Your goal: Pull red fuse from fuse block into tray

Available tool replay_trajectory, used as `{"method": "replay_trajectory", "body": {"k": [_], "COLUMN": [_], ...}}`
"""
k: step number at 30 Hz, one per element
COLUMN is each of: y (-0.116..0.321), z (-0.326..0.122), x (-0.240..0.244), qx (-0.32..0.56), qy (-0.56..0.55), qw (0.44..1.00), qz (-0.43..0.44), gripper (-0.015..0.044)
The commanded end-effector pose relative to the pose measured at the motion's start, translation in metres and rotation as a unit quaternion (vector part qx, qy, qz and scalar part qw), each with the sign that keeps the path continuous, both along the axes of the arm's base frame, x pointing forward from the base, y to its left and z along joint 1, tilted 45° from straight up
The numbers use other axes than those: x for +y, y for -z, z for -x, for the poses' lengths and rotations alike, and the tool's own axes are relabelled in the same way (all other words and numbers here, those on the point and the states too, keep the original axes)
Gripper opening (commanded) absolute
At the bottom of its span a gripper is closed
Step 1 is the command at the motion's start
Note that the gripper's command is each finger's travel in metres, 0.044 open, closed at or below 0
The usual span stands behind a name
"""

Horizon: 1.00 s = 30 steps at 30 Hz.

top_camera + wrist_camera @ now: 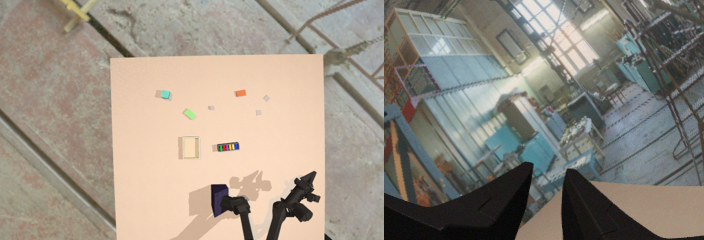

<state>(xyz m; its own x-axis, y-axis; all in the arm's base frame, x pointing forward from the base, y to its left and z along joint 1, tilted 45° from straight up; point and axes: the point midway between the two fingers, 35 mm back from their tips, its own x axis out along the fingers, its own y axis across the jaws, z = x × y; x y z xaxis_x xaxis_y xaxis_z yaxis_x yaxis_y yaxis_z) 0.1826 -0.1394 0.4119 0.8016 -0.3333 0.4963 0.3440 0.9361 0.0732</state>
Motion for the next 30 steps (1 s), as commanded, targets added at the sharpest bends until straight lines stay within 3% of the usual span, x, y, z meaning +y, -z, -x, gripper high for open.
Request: {"method": "replay_trajectory", "body": {"k": [1,10,17,23,30], "y": [0.033,0.15,0.251,0.327,0.38], "z": [-0.041,-0.129,-0.165,-0.161,-0.131], "x": [-0.027,-0.026,0.014,0.063,0.116], "qx": [0.056,0.27,0.478,0.661,0.82], "qy": [-0.009,-0.015,0.028,0.088,0.173], "qw": [0.992,0.925,0.824,0.708,0.545], "qz": [-0.109,-0.265,-0.303,-0.231,-0.007], "gripper": [0.0065,0.0065,0.0065,0.0065,0.0065]}}
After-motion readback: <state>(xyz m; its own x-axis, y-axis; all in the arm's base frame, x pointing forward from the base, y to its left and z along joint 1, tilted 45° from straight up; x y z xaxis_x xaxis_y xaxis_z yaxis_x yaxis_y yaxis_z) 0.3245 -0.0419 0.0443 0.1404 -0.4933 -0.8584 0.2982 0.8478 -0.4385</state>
